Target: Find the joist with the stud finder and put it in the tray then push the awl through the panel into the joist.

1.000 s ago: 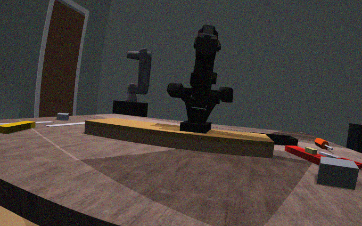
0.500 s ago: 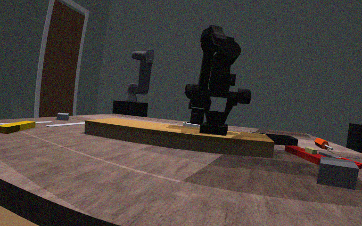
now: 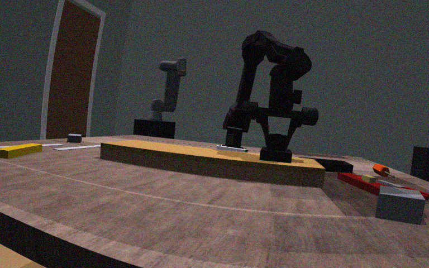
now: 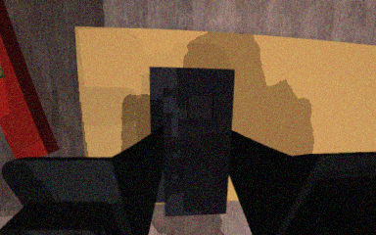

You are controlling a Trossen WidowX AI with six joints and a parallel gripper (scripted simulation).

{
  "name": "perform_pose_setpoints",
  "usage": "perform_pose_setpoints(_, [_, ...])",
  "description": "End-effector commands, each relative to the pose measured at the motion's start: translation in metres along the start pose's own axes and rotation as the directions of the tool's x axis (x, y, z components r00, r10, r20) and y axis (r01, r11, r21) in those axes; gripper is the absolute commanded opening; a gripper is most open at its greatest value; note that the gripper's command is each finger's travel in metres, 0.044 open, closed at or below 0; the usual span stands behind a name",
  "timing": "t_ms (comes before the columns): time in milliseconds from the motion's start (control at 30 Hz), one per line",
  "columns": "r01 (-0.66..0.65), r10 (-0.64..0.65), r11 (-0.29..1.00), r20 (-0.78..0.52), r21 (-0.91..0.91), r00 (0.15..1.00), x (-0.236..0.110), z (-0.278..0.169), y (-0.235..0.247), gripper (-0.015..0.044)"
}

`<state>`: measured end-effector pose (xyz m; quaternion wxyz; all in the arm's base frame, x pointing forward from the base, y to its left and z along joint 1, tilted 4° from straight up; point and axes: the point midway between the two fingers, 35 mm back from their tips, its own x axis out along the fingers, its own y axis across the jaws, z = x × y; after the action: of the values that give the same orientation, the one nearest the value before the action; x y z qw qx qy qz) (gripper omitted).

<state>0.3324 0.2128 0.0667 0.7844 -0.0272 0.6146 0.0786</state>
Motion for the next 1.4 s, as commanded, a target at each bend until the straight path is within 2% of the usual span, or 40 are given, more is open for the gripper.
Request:
perform_pose_setpoints(0, [-0.004, 0.004, 1.0, -0.002, -0.001, 1.0, 0.0, 0.0, 0.014, 0.0])
perform_pose_setpoints(333, [-0.007, 0.007, 1.0, -0.002, 0.0, 1.0, 0.0, 0.0, 0.047, 0.0])
perform_pose_setpoints(700, [-0.006, 0.006, 1.0, 0.0, -0.002, 1.0, 0.0, 0.0, 0.045, 0.0])
perform_pose_setpoints(1367, [-0.001, 0.001, 1.0, -0.002, -0.002, 1.0, 0.001, 0.0, -0.02, 0.0])
